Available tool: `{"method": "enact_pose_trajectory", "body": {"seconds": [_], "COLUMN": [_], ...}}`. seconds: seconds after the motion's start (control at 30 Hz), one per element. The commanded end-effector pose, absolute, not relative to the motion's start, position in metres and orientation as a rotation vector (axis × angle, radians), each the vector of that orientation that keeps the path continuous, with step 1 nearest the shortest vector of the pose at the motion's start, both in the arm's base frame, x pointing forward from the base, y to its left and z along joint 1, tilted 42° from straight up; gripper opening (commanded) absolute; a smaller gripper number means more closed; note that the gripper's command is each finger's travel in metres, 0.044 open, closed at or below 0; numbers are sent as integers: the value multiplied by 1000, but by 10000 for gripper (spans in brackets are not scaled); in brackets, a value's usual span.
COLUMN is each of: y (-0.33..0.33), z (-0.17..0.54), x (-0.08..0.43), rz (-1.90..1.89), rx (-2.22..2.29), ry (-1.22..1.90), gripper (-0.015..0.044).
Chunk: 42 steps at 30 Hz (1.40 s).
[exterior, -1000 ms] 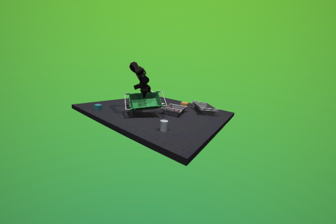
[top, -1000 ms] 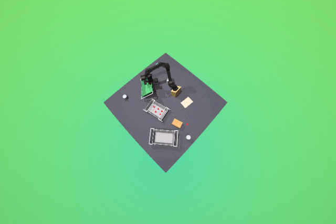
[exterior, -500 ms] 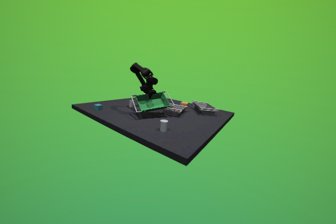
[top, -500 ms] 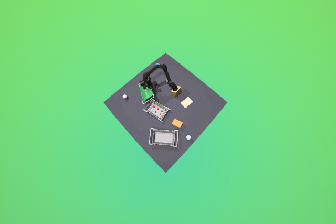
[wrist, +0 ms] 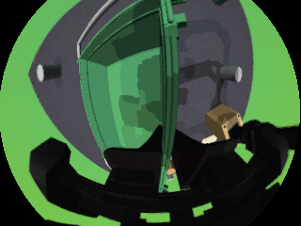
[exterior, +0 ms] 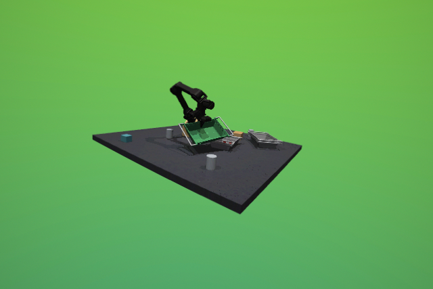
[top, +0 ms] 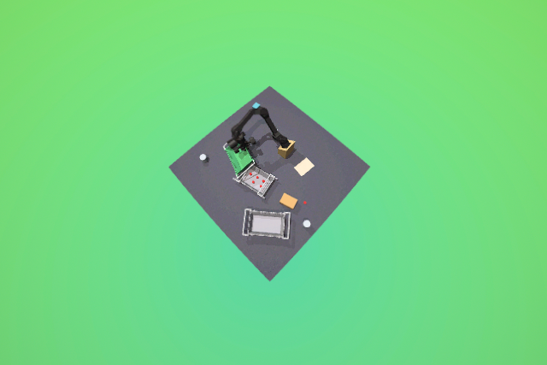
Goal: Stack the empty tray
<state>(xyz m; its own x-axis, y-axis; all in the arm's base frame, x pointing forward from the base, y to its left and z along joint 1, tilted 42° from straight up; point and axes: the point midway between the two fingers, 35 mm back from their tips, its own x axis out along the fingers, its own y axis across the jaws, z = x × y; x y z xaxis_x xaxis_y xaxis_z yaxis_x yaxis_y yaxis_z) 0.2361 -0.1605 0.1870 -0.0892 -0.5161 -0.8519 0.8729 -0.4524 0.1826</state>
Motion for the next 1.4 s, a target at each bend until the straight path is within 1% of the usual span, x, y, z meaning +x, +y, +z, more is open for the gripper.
{"method": "enact_pose_trajectory", "body": {"seconds": [0.0, 0.7, 1.37], "y": [-150, -91, -21], "z": [185, 144, 101], "x": [249, 297, 323], "rz": [-1703, -1623, -1522], "rx": [1109, 888, 658], "ry": [482, 628, 712], "gripper": [0, 0, 0]}}
